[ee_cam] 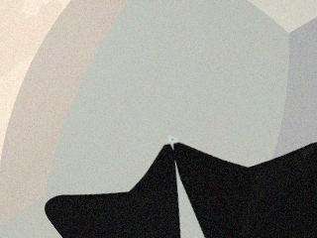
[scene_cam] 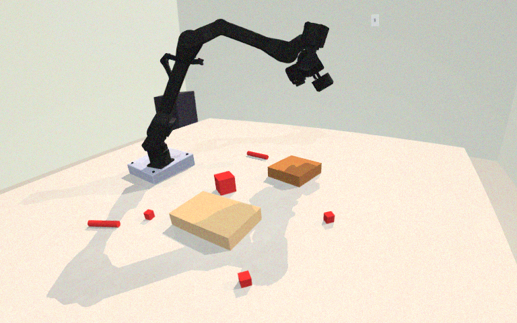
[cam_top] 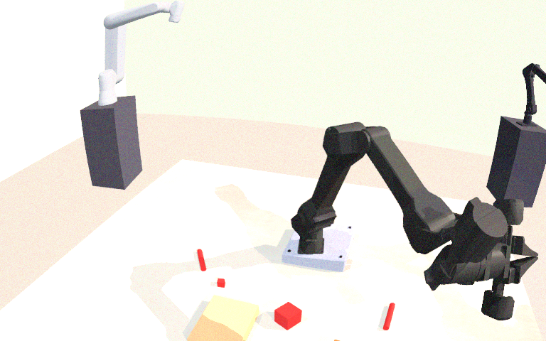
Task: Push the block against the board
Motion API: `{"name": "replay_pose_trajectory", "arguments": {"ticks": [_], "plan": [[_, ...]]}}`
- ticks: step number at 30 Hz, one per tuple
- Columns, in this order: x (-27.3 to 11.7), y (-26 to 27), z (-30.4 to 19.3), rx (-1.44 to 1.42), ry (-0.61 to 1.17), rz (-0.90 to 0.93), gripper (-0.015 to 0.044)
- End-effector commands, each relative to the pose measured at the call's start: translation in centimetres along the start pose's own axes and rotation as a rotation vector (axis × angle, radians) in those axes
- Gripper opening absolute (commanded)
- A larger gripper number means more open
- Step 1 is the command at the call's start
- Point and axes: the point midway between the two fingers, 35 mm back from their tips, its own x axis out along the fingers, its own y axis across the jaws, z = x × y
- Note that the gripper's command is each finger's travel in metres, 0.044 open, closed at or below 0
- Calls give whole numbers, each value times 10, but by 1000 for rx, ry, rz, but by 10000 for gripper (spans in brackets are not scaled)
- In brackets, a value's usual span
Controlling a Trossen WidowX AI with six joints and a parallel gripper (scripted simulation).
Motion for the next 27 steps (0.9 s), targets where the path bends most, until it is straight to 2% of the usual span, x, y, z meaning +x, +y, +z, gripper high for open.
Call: {"name": "replay_pose_trajectory", "arguments": {"ticks": [1, 27], "plan": [[-1, 13, -3, 137, 28, 65, 0], [-21, 91, 13, 919, 231, 445, 0]]}}
